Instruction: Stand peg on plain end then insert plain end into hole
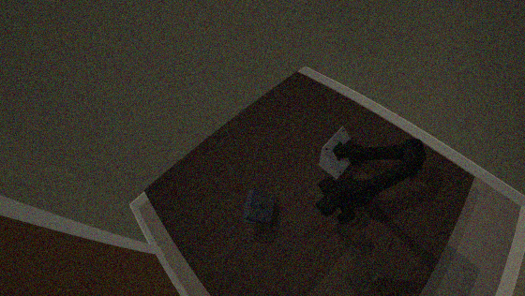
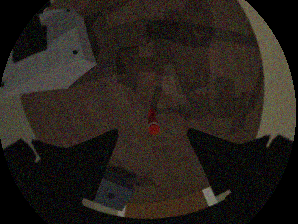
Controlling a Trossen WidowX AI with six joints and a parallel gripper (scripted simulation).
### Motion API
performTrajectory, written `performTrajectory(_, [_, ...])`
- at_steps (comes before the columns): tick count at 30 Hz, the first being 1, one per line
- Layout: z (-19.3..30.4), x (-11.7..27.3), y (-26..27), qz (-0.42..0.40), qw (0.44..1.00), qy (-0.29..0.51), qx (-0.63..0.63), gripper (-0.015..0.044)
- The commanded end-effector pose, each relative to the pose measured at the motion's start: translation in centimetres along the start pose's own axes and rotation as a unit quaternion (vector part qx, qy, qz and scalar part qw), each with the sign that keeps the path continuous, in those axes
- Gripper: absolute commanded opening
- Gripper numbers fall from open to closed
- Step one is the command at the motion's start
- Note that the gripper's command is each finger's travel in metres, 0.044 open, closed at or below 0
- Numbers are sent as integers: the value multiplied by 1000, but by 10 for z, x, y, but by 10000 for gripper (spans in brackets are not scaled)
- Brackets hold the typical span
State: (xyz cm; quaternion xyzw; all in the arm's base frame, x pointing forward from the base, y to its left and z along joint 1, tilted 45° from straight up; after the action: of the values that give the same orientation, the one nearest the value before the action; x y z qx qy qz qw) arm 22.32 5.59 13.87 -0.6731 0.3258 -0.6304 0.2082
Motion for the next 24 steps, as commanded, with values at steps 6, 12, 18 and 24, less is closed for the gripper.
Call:
performTrajectory(6, [0,-15,0,3,1000,-1,-3,440])
performTrajectory(12, [0,-25,-1,3,1000,-1,-3,440])
performTrajectory(18, [-1,-34,-1,4,1000,-1,-3,440])
performTrajectory(24, [-2,-44,-1,6,1000,-1,-3,440])
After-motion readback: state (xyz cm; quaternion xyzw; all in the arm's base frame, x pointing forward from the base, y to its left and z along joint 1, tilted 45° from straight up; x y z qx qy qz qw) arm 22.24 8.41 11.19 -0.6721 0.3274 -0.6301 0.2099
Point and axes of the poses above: the point midway between the two fingers, 35 mm back from their tips, its own x axis back along the fingers, its own y axis across the jaws, z = x × y, the point moved 5 cm from there along x, back along the fingers, and after that the axes turned 10 degrees about x, right-handed, at the moved point
